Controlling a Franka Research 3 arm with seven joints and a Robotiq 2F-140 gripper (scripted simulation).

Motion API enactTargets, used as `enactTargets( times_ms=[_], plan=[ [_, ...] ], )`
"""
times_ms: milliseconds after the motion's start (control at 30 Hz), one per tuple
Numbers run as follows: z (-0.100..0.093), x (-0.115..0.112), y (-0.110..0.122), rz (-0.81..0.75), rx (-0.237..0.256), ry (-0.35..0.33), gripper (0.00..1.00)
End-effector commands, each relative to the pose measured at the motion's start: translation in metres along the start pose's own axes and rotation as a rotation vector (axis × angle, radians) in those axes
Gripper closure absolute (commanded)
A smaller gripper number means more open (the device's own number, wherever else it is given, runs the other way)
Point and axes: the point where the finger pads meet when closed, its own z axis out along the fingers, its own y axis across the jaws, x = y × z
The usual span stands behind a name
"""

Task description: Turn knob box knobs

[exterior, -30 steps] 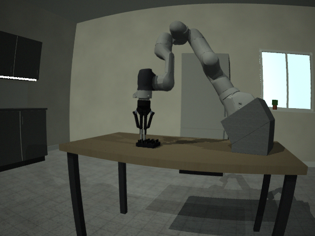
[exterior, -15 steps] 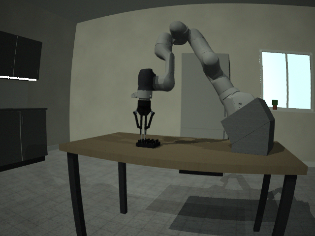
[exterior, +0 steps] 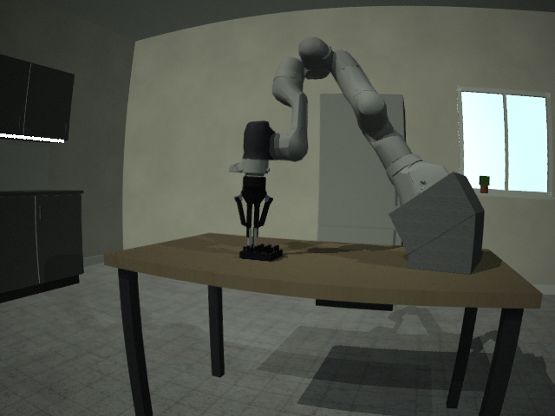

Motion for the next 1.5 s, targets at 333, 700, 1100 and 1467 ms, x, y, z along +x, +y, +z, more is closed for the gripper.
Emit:
enactTargets(
  times_ms=[333, 700, 1100, 1467],
  plan=[
    [-0.0001, 0.0017, -0.0019, -0.294, -0.01, -0.023, 0.95],
    [-0.0001, 0.0017, -0.0019, -0.434, -0.009, -0.023, 0.95],
    [-0.0001, 0.0017, -0.0019, -0.617, -0.007, -0.024, 0.95],
    [-0.0001, 0.0017, -0.0019, -0.767, -0.005, -0.025, 0.95]
  ],
)
